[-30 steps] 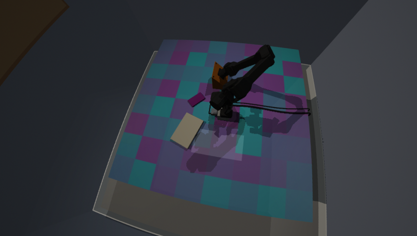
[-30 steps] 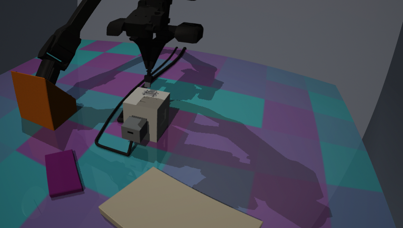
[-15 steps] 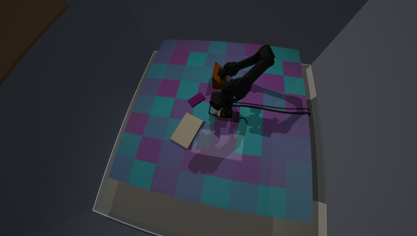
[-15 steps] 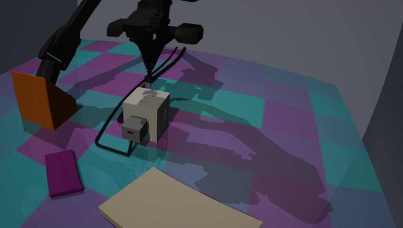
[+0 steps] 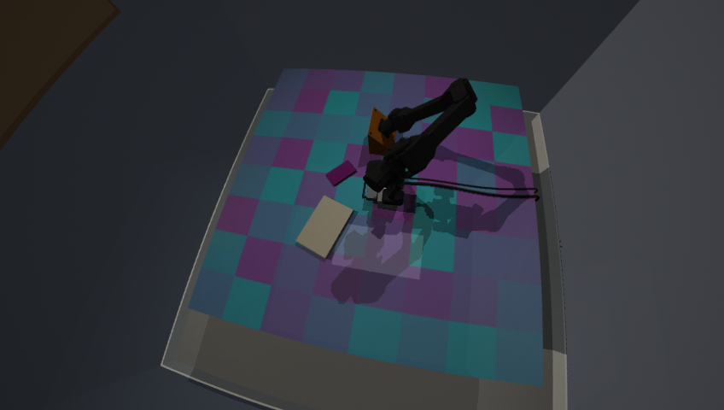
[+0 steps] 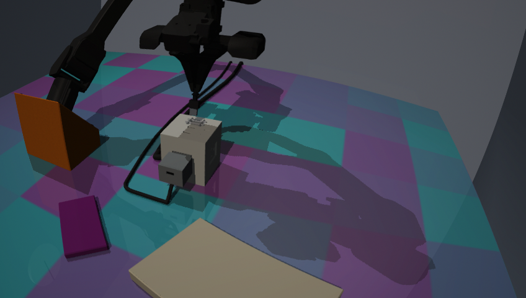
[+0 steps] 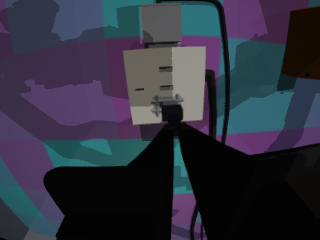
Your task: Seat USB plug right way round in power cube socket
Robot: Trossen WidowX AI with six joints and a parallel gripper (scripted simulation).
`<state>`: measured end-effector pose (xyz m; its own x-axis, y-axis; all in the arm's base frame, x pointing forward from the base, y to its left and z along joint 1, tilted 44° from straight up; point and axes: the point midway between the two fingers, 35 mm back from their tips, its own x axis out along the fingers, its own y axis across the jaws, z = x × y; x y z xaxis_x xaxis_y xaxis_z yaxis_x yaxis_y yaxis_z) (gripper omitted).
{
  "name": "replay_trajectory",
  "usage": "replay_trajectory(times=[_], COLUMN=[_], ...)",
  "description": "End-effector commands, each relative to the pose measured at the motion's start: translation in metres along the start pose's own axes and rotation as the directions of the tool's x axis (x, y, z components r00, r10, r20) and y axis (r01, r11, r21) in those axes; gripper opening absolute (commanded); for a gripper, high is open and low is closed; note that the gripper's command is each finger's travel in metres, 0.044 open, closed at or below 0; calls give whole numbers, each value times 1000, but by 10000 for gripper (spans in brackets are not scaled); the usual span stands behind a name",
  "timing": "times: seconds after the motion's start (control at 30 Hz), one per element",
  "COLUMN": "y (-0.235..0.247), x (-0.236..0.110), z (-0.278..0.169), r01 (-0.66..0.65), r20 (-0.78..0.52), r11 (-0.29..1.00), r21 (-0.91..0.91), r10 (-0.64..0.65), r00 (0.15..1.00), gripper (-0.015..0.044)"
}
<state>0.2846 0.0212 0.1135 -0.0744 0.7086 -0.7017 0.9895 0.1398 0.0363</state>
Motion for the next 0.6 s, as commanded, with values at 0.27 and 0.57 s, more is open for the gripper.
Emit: replay_trajectory(times=[0.27,0.57], y=[0,0], x=[2,3], z=[-1,-1], r01=[-3,-4], r20=[-13,-21], r11=[1000,1000], r21=[-4,-3], r10=[3,4], r00=[1000,1000], gripper=[0,0])
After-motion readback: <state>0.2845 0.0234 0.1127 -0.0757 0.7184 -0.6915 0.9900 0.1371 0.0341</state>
